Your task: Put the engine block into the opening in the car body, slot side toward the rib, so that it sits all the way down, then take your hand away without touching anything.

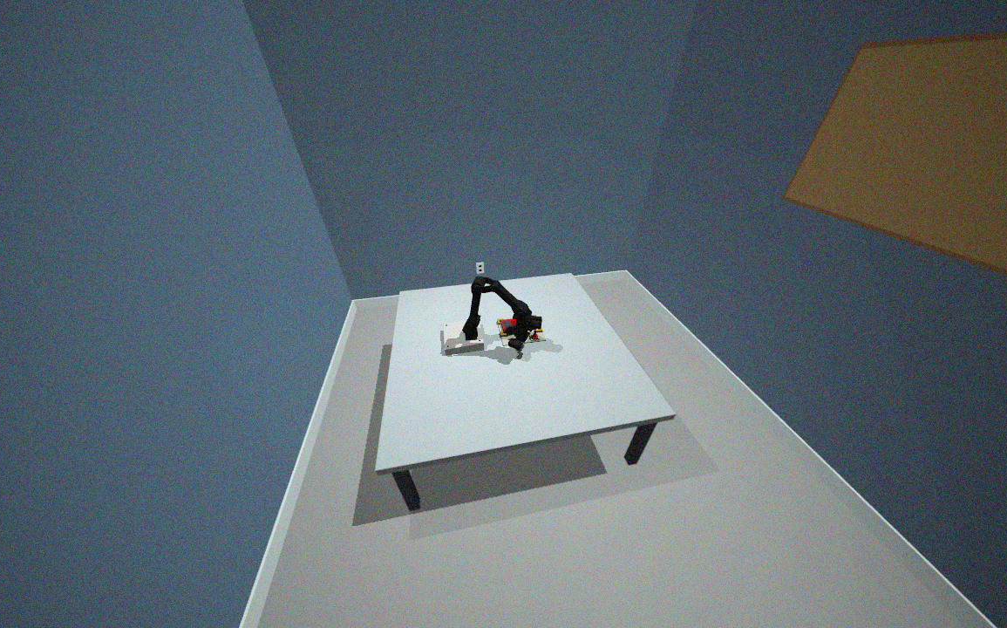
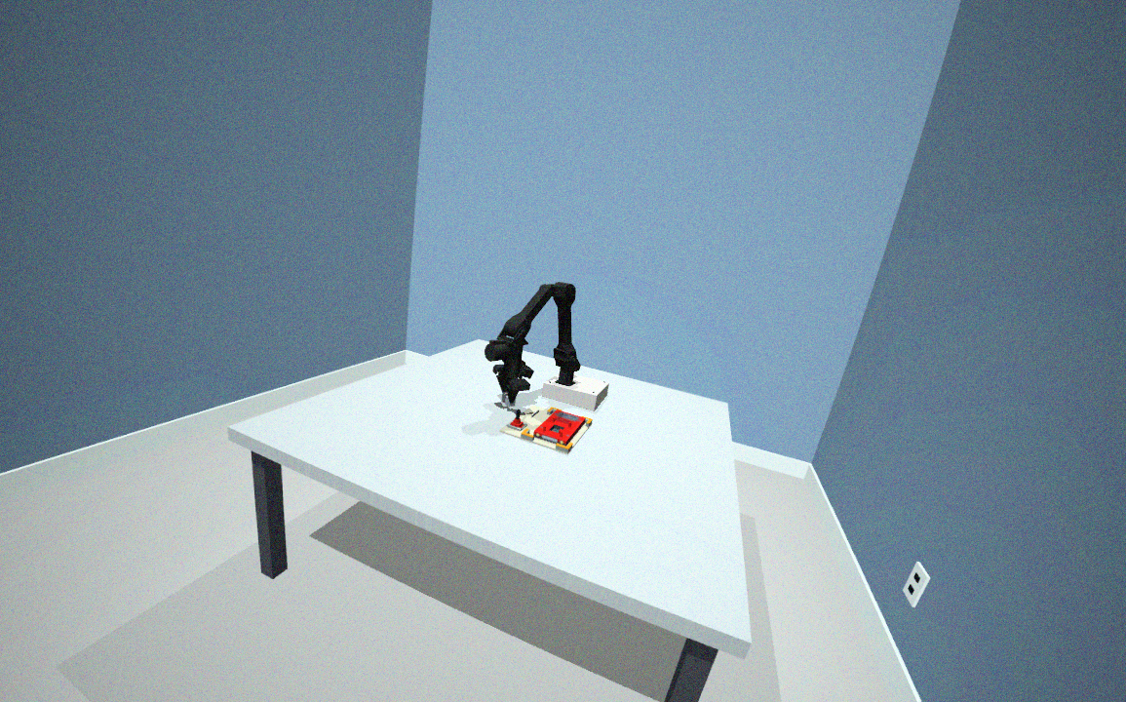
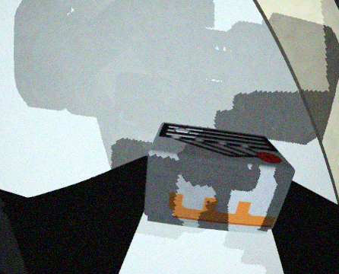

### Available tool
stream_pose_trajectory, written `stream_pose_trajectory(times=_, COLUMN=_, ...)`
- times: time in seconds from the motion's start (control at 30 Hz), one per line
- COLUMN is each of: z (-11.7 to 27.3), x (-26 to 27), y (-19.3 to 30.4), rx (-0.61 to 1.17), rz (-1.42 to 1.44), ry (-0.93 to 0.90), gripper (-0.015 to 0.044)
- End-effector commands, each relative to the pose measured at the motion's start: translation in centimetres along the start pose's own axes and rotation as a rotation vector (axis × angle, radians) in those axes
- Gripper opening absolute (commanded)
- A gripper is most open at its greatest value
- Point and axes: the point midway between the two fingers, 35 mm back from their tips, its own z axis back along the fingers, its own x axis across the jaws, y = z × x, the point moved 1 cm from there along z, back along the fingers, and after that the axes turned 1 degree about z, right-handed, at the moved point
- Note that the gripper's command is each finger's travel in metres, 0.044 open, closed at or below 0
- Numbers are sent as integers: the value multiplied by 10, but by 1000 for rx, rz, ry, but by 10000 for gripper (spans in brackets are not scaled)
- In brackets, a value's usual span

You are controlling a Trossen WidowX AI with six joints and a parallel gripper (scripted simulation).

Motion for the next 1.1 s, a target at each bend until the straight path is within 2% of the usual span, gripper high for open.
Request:
stream_pose_trajectory(times=0.0, z=14, x=-1, y=3, rx=15, rz=-4, ry=3, gripper=0)
stream_pose_trajectory(times=1.07, z=104, x=-3, y=-7, rx=15, rz=-10, ry=4, gripper=0)
